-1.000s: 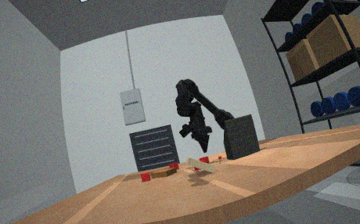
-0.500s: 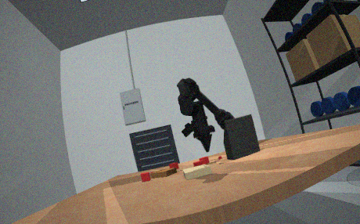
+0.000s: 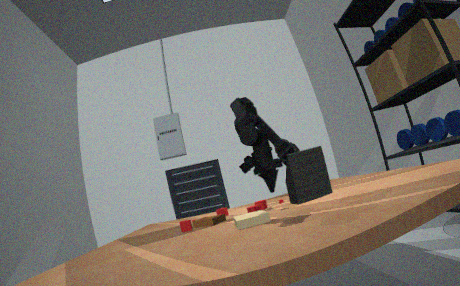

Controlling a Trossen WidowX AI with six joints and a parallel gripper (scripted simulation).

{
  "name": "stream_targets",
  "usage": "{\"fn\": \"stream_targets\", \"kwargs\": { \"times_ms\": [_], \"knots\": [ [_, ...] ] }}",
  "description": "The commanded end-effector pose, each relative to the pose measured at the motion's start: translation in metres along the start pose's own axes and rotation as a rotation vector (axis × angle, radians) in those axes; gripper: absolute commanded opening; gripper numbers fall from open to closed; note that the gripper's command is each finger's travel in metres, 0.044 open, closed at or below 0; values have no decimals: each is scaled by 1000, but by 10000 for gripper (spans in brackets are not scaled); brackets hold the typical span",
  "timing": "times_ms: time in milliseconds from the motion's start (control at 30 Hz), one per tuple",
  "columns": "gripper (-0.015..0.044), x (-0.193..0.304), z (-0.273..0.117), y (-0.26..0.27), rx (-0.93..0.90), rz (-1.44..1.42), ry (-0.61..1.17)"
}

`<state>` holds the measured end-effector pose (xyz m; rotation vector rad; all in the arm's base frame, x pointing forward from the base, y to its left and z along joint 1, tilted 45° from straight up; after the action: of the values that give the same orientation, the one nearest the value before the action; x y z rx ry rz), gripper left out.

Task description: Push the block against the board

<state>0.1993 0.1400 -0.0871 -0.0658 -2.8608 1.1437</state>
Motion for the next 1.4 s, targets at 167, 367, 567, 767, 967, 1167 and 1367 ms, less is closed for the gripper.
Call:
{"fn": "stream_targets", "kwargs": {
  "times_ms": [167,367,567,767,967,1167,1367],
  "knots": [
    [0,6,-11,1,-1,1,0],
    [0,6,-51,0,-4,6,1],
    [0,6,-51,0,-4,6,1],
    [0,6,-51,0,-4,6,1],
    [0,6,-51,0,-4,6,1],
    [0,6,-51,0,-4,6,1],
    [0,6,-51,0,-4,6,1]
  ]
}}
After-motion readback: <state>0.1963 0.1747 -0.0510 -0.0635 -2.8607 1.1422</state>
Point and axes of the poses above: the point midway between the two fingers, 35 mm back from their tips, its own z axis out along the fingers, its own y axis across the jaws, x = y × z, the point moved 7 cm from there along -z, back along the fingers, and after that the axes turned 6 degrees about -z, right-handed, at the moved point
